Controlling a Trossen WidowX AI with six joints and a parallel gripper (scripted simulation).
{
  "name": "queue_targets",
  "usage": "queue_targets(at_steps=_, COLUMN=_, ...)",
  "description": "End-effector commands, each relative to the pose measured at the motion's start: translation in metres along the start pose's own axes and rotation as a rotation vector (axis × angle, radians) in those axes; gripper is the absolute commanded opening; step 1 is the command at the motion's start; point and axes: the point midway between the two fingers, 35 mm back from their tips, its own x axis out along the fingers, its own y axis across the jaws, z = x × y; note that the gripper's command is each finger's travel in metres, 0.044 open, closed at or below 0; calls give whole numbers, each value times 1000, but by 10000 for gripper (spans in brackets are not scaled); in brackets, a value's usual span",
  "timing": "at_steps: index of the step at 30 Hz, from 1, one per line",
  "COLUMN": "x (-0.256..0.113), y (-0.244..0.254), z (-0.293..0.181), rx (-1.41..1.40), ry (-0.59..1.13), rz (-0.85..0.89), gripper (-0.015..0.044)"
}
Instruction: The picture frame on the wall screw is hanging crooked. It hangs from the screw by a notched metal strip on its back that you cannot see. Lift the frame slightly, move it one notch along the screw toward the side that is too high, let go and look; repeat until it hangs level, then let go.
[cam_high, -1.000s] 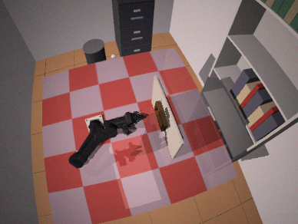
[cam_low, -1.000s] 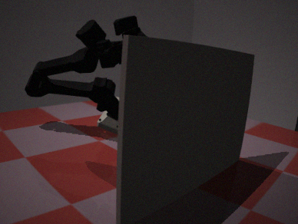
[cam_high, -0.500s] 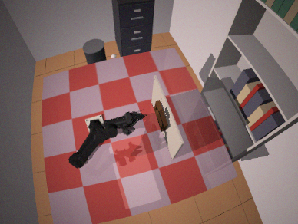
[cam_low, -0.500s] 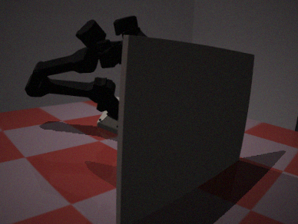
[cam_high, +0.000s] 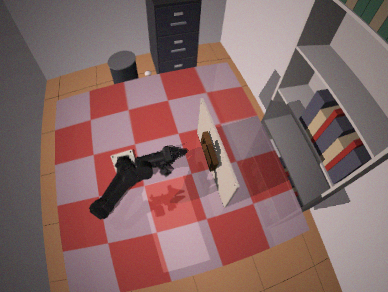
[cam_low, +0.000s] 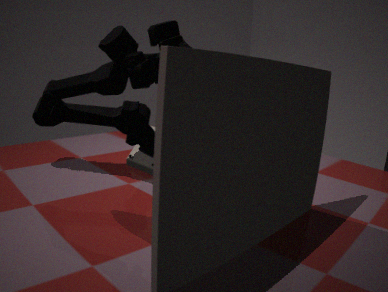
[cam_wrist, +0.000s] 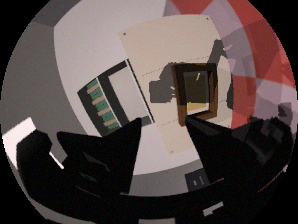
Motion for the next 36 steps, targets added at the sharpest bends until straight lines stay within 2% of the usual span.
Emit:
queue_targets(at_steps=1, x=0, y=-1, z=0, rx=1, ry=-3, rz=-3, gripper=260)
queue_targets(at_steps=12, x=0, y=-2, z=0, rx=-6, ry=0, rz=0, gripper=260)
queue_targets(at_steps=19, x=5, y=-63, z=-1, rx=-170, ry=-4, rz=-1, gripper=260)
queue_targets(at_steps=36, x=4, y=-63, z=-1, rx=-170, ry=-4, rz=-1, gripper=260)
